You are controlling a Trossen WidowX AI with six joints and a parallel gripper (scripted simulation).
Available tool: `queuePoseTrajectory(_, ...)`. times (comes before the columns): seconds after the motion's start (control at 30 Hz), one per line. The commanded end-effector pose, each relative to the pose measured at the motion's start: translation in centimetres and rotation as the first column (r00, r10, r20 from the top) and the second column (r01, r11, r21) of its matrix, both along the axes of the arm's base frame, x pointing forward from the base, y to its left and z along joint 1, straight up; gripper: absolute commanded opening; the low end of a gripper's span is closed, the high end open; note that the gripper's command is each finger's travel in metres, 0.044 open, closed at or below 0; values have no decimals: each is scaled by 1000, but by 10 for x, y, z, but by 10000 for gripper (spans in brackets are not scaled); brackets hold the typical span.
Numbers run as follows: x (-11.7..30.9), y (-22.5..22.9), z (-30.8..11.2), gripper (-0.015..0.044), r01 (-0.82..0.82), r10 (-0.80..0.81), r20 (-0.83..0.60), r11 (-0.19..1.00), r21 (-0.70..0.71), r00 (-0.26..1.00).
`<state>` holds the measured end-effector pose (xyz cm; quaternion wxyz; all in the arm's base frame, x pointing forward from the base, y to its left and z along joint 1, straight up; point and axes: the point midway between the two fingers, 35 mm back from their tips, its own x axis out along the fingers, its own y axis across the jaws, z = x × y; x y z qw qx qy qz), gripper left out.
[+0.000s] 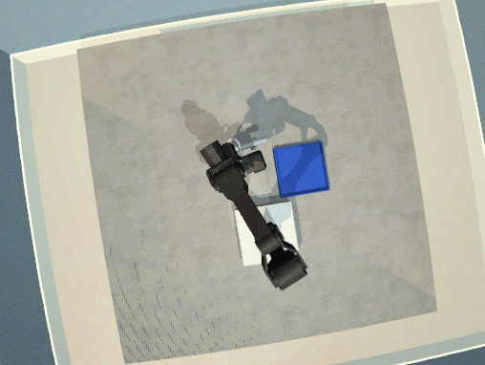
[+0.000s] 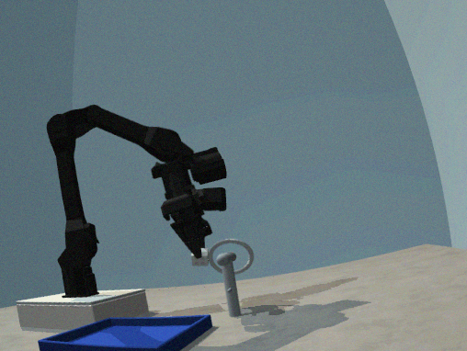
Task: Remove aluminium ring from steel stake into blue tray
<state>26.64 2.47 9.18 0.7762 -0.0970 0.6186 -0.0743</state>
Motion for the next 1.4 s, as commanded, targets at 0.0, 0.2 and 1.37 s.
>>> queuePoseTrajectory(0.0, 1, 2, 1, 0, 6, -6, 4, 1000, -2, 1000)
queuePoseTrajectory(0.2, 1, 7, 1, 0, 6, -6, 4, 1000, -1, 1000)
queuePoseTrajectory(1.37, 2, 31, 5, 0, 6, -6, 4, 1000, 1, 1000)
